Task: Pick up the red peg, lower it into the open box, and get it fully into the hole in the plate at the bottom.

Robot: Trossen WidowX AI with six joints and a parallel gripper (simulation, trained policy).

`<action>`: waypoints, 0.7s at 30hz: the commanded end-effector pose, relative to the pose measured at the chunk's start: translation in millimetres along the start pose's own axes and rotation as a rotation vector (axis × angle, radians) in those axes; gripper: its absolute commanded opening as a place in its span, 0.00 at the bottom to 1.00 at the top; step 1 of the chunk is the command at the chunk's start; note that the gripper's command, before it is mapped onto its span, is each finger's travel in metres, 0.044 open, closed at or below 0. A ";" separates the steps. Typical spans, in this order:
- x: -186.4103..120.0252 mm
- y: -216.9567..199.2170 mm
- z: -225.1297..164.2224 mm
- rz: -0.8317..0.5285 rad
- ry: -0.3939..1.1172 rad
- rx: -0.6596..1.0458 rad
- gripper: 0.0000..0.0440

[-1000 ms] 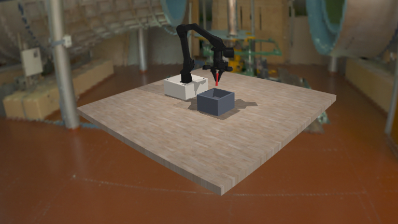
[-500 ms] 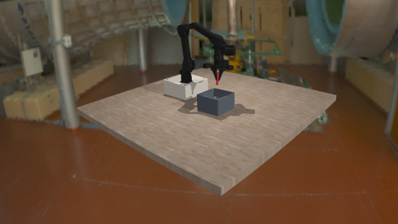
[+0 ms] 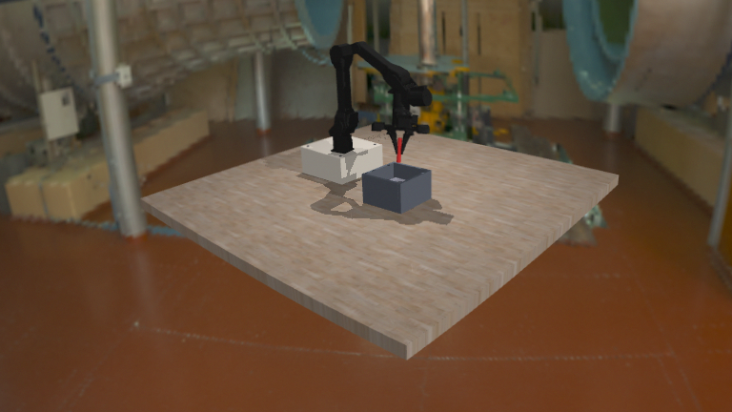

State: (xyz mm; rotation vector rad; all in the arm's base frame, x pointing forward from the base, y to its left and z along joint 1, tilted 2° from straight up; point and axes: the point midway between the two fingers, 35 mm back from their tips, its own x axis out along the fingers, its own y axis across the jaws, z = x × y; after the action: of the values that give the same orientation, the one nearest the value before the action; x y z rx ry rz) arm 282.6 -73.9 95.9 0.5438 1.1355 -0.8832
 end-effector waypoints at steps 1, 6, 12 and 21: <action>9.1 -1.9 11.4 0.003 0.007 0.028 0.00; 19.5 -4.1 23.5 0.006 0.015 0.061 0.00; 33.5 -5.6 32.5 0.008 0.035 0.089 0.01; 61.6 -5.8 33.3 -0.004 0.073 0.095 0.04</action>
State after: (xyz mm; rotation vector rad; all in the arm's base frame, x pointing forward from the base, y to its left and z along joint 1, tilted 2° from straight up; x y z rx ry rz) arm 304.9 -119.4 61.3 0.6529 1.1438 -0.9305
